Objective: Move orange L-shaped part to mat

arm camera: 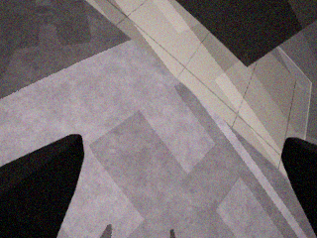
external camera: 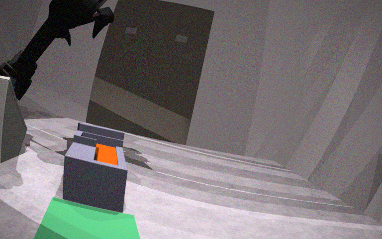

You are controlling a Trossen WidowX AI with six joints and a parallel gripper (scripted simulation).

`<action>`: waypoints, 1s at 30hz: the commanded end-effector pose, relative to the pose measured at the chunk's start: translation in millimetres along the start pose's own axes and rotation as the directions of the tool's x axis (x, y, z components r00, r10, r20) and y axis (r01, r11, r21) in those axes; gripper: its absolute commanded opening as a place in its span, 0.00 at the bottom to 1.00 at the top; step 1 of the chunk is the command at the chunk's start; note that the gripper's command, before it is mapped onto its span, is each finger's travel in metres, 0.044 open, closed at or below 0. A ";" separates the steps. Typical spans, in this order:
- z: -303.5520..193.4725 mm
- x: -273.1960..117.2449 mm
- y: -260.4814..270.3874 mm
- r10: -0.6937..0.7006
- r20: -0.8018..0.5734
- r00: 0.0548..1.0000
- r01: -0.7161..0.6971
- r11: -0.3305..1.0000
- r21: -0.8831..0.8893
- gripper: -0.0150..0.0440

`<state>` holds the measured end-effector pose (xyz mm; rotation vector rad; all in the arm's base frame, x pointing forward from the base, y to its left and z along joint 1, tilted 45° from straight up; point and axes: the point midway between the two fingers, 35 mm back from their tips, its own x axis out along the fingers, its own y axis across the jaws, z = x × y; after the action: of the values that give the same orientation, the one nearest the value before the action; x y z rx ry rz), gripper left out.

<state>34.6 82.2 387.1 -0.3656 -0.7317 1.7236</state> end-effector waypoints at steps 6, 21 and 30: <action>2.3 12.0 11.8 -0.002 -0.113 0.994 -0.006 0.997 -0.075 0.67; -73.4 76.0 34.4 0.009 -0.712 0.702 -0.119 0.987 -0.105 0.56; -158.5 71.7 22.3 0.136 -0.912 0.386 -0.035 0.990 0.133 0.56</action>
<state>67.0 189.1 283.9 -1.2014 0.0451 1.3475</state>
